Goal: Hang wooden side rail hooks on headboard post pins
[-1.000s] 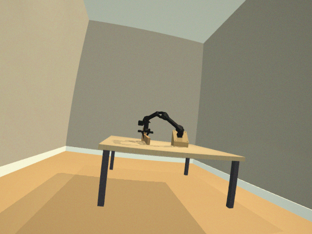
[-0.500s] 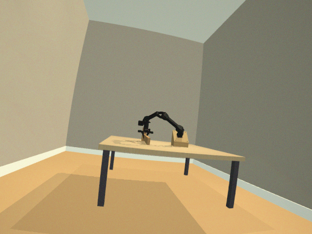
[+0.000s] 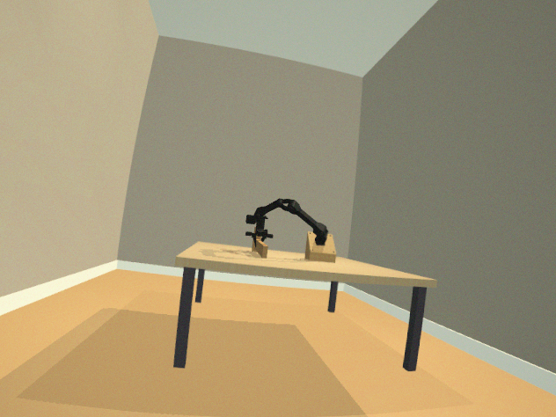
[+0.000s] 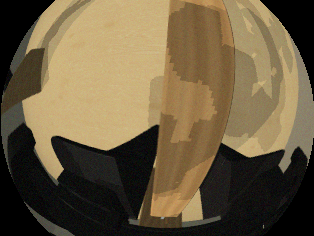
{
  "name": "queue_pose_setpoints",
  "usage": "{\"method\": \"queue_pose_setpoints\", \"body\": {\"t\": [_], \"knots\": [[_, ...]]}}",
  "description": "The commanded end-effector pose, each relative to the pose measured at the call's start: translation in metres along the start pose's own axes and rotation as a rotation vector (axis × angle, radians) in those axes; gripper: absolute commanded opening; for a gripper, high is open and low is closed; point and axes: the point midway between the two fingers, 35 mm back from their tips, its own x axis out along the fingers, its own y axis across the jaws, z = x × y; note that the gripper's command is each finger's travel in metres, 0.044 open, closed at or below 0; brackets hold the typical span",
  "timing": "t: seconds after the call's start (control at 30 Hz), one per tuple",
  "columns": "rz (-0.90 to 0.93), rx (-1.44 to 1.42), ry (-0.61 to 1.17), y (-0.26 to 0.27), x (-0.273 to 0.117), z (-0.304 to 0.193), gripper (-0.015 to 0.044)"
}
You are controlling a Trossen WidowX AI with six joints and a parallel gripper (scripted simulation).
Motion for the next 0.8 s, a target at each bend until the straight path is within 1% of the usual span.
{"method": "queue_pose_setpoints", "body": {"t": [0.0, 0.77], "knots": [[-0.012, -0.002, 0.005, -0.0016, -0.0059, -0.0036, 0.0], [-0.012, -0.002, 0.005, -0.0015, -0.005, -0.006, 0.0]]}}
